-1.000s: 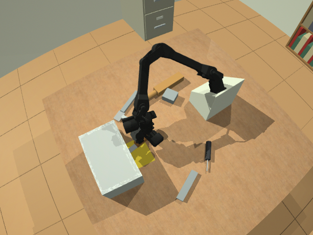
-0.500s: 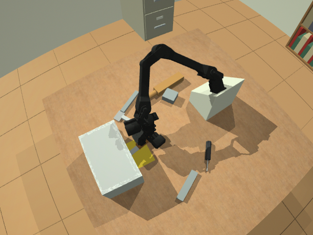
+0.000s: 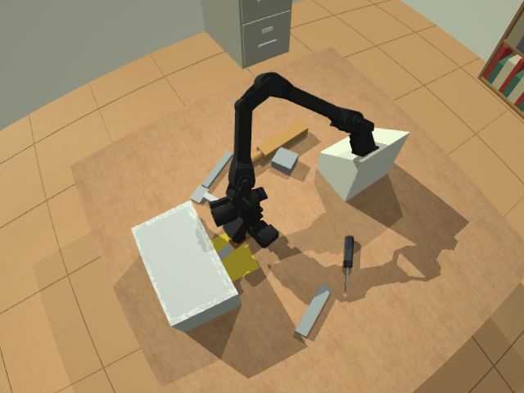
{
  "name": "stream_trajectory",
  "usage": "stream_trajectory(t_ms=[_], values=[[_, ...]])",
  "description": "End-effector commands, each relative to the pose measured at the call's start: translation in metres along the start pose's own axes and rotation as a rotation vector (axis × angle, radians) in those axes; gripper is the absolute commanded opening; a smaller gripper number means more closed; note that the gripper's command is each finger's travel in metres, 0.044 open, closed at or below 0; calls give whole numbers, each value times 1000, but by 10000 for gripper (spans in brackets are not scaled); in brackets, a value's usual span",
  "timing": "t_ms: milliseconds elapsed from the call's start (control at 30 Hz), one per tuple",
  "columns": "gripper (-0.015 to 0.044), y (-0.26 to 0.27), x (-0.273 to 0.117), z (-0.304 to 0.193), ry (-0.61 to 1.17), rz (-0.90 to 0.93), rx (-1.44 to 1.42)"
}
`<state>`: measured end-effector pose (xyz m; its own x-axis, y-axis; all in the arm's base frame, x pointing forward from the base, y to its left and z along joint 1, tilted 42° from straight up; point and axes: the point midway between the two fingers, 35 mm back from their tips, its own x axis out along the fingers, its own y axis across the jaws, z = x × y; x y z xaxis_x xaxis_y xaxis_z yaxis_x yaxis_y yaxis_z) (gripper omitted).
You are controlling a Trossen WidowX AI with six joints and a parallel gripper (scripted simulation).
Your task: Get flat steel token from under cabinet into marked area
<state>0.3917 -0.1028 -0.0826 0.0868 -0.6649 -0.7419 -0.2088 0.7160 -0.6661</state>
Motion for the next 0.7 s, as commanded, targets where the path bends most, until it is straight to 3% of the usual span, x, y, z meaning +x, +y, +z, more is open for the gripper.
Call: stream_trajectory(t_ms=[0, 667], values=[[0, 1, 1, -6, 3, 5, -6], [0, 0, 1, -25, 4, 5, -7]])
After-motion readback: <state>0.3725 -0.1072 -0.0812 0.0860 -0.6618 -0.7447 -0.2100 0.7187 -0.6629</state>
